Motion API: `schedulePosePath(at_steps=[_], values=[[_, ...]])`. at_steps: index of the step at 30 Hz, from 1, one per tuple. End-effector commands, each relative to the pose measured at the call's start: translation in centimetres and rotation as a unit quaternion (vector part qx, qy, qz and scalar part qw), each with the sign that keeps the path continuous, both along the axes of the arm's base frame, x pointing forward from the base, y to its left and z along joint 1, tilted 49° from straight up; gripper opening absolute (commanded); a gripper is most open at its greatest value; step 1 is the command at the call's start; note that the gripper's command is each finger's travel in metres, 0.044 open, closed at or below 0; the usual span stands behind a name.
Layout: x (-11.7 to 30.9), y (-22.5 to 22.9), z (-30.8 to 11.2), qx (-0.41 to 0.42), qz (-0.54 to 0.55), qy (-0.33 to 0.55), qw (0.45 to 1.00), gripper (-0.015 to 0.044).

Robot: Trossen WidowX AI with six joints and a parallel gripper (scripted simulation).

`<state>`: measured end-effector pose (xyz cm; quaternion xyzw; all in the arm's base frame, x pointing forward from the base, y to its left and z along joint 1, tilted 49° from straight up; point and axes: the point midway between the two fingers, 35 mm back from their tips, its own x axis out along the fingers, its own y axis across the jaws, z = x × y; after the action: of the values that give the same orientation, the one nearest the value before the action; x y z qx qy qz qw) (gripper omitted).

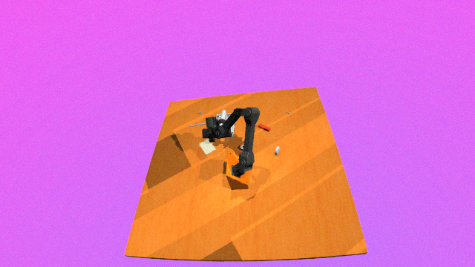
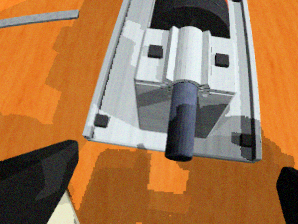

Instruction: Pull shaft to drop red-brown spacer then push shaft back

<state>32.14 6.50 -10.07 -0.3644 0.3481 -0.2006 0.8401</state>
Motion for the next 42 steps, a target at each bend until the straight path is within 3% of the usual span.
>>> schedulePosePath(at_steps=[1,27,42], values=[[0.0,0.0,0.0,0.001,-0.001,-0.004,1.000,0.0440],[0.2,0.1,-0.1,0.002,-0.003,0.000,1.000,0.0440],[3.4,2.0,-3.1,0.033,-0.115,0.154,0.981,0.0440]])
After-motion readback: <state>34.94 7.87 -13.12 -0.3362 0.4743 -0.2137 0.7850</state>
